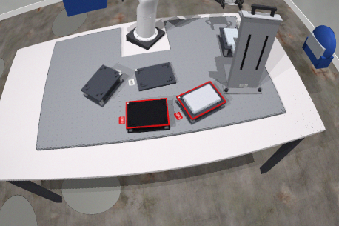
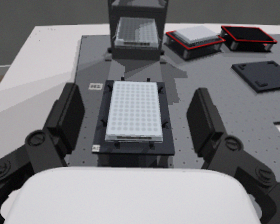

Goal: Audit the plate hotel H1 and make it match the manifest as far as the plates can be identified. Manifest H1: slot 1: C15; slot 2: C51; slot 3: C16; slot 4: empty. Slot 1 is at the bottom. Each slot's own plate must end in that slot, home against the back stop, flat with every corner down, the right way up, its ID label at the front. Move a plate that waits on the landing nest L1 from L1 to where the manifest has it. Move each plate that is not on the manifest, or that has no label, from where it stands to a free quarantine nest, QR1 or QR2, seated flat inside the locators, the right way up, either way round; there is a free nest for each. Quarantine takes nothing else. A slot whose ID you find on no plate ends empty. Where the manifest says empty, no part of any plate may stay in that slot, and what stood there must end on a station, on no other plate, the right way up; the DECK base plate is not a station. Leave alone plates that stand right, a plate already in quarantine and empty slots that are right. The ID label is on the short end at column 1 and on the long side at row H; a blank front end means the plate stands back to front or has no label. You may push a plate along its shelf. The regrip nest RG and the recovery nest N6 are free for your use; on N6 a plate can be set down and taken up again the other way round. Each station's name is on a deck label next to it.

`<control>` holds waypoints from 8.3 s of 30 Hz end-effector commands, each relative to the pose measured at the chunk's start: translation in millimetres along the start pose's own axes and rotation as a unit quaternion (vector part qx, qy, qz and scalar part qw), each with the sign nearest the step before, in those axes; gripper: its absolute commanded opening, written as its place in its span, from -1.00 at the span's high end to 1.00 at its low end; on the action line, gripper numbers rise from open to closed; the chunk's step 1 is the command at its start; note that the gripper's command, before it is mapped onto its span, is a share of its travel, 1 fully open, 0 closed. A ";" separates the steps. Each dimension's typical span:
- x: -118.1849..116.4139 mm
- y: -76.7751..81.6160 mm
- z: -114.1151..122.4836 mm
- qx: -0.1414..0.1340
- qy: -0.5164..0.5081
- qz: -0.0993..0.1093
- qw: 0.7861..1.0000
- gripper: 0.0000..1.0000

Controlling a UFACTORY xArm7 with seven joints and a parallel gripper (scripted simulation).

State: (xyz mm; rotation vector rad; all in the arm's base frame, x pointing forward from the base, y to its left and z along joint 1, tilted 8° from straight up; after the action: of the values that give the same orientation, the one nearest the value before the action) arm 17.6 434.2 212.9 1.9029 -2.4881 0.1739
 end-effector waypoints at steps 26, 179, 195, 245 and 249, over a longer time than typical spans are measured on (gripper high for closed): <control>5.5 -0.8 -31.1 -0.050 -0.002 -0.010 0.999 -1.00; 37.7 -50.8 -196.7 -0.694 -0.001 -0.137 0.707 -1.00; 46.8 -50.9 -242.4 -0.694 -0.001 -0.137 0.707 -1.00; 68.8 -81.0 -353.0 -0.694 -0.001 -0.137 0.707 -1.00; 68.8 -101.0 -353.0 -0.694 -0.001 -0.137 0.707 -1.00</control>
State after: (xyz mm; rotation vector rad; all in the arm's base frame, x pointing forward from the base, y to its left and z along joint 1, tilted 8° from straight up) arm 59.0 378.0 574.4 1.3335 -1.2906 -1.2753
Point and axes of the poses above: the point where the finger pads meet when closed, its own y axis back along the fingers, its own x axis across the jaws, z = x × y, the point moved 5 cm from there along y, back along the fingers, and after that the axes turned 11 degrees about y, right-handed, at the moved point
